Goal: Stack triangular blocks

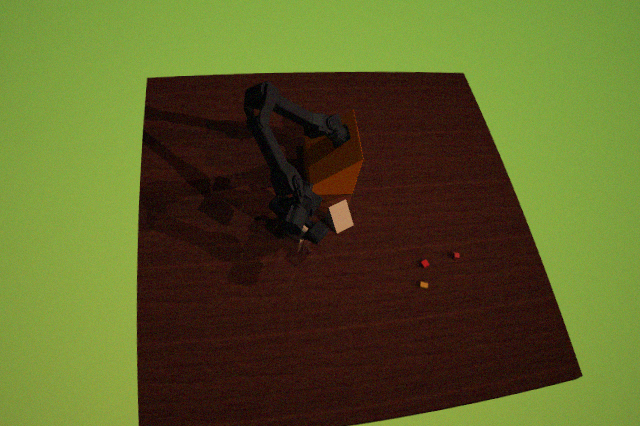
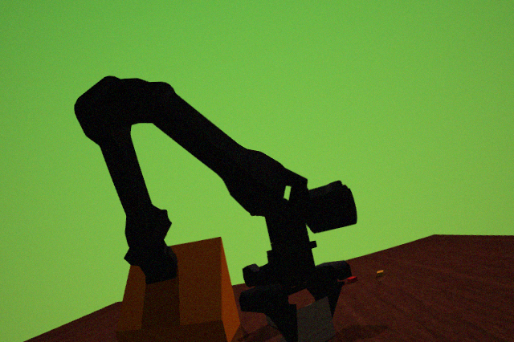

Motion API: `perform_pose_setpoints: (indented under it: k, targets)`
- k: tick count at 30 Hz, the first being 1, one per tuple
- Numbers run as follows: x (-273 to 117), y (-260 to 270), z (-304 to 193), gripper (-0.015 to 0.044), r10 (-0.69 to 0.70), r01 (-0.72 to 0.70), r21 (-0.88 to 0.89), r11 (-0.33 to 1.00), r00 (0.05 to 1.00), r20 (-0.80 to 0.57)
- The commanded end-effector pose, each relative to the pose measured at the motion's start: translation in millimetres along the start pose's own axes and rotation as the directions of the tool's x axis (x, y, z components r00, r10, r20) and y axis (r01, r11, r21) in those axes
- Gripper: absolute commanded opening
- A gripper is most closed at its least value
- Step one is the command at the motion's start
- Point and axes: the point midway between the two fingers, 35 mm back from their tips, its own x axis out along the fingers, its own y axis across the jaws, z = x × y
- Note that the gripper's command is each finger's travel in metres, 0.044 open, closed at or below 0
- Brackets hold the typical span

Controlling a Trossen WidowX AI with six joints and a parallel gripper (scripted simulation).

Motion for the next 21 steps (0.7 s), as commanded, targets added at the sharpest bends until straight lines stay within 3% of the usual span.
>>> perform_pose_setpoints:
  k: [1, 5, 15, 21]
  targets:
    - [1.8, -0.9, 1.4, 0.0295, -0.002, 0.002, -0.005, 1.000, 1.000, 0.005]
    - [1.8, -0.9, 1.4, 0.0269, -0.002, 0.002, -0.005, 1.000, 1.000, 0.005]
    - [-22.3, -0.8, 0.4, 0.0006, -0.001, 0.001, -0.003, 1.000, 1.000, 0.003]
    - [-29.3, -0.3, 0.3, 0.0000, -0.001, 0.001, -0.002, 1.000, 1.000, 0.002]
